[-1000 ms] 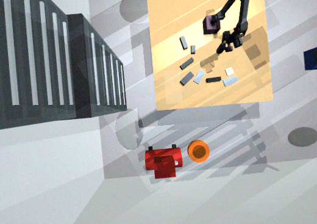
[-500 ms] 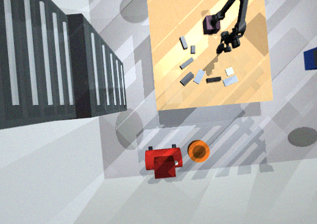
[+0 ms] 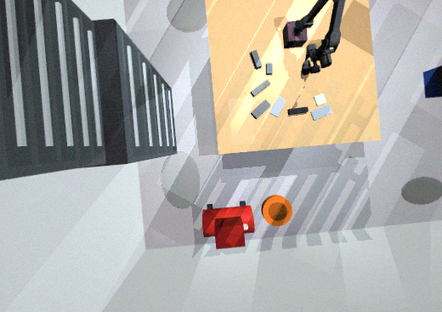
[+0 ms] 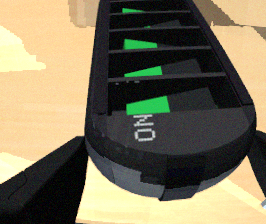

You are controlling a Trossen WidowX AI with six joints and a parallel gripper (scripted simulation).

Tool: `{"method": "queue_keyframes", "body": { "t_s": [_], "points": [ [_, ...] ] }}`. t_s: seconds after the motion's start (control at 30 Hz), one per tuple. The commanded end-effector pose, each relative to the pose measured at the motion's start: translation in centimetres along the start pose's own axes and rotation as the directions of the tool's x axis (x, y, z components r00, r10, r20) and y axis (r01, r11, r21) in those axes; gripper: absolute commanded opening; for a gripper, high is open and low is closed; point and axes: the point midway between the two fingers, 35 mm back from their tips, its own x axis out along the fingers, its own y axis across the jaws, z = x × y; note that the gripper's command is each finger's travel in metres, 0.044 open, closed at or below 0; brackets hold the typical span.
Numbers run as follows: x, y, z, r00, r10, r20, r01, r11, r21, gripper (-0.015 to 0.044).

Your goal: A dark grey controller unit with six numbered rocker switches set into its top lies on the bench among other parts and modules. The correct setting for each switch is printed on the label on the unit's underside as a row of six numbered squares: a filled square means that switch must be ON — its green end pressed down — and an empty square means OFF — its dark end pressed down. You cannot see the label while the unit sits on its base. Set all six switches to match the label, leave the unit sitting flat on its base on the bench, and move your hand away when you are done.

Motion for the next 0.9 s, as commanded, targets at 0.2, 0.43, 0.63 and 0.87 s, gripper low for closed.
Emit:
{"method": "queue_keyframes", "body": {
  "t_s": [0.2, 0.43, 0.63, 0.87],
  "points": [
    [0.7, 0.2, -0.6, 1.0, 0.012, 0.002, -0.012, 1.0, -0.006, 0.0338],
    [0.9, 0.2, -1.1, 1.0, 0.012, 0.002, -0.012, 1.0, -0.006, 0.0338],
    [1.1, 0.2, -1.6, 1.0, 0.012, 0.001, -0.012, 1.0, -0.006, 0.0338],
    [1.3, 0.2, -2.1, 1.0, 0.012, 0.001, -0.012, 1.0, -0.006, 0.0338]
  ]
}}
